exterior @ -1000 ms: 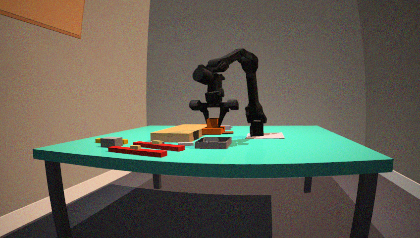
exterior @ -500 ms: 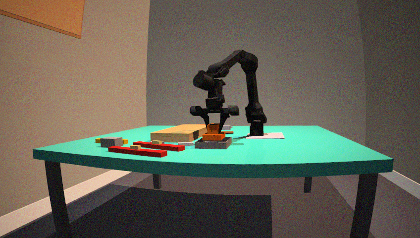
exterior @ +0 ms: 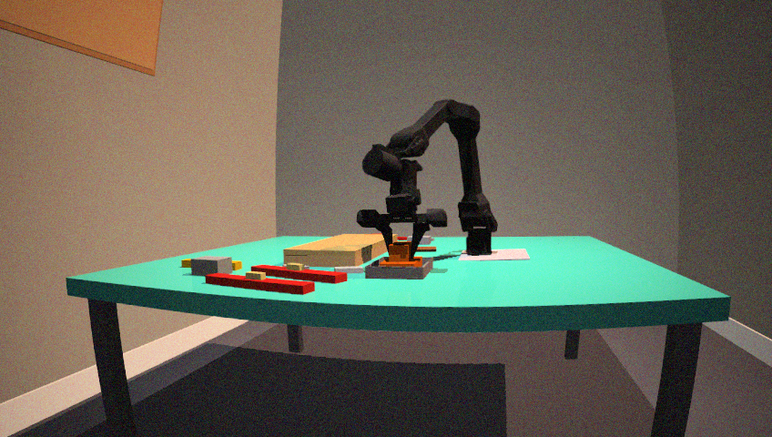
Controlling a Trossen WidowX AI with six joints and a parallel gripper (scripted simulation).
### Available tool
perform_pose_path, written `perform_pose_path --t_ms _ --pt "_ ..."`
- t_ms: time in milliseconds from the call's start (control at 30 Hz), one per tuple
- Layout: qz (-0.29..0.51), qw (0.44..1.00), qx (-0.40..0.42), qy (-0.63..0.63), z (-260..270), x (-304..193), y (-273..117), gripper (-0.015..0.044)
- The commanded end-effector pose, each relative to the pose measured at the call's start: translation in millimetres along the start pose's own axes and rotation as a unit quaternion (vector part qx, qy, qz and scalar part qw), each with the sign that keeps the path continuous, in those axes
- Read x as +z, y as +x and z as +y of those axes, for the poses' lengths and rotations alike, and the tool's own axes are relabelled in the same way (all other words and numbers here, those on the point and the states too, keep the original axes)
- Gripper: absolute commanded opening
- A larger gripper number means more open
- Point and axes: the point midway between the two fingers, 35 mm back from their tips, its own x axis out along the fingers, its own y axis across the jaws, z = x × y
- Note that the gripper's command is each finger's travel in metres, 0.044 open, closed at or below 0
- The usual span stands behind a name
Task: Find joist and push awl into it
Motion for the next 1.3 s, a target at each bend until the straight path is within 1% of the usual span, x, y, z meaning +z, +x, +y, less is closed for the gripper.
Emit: perform_pose_path --t_ms 0,33,433,533,600,700,767,867,900,933,1000,1067,1167,1267 --pt "-0.002 1.0 -0.003 0.002 -0.8 -0.5 3.1 0.0" --pt "-0.002 1.0 -0.003 0.002 -0.8 -0.5 3.1 0.0" --pt "0.0 1.0 0.0 0.0 0.1 -0.6 1.3 0.0315" --pt "0.0 1.0 0.0 0.0 -0.8 4.4 -10.0 0.0394" --pt "0.0 1.0 0.0 0.0 -1.7 10.7 -26.4 0.044" --pt "-0.001 1.0 0.0 0.0 -1.3 21.8 -67.3 0.044" --pt "-0.001 1.0 0.0 0.0 -0.1 24.7 -84.6 0.044" --pt "-0.001 1.0 0.0 0.0 0.4 25.5 -90.7 0.044" --pt "-0.007 1.0 -0.005 0.008 -4.4 23.6 -76.2 0.044" --pt "-0.005 0.999 -0.009 0.038 -10.9 17.6 -77.2 0.044" --pt "0.0 0.989 -0.021 0.147 -33.3 -5.8 -81.3 0.044" --pt "0.004 0.964 -0.034 0.264 -54.6 -33.1 -86.3 0.044" --pt "0.006 0.902 -0.054 0.429 -79.4 -75.3 -94.3 0.044" --pt "0.005 0.83 -0.069 0.553 -93.8 -110.7 -101.2 0.044"
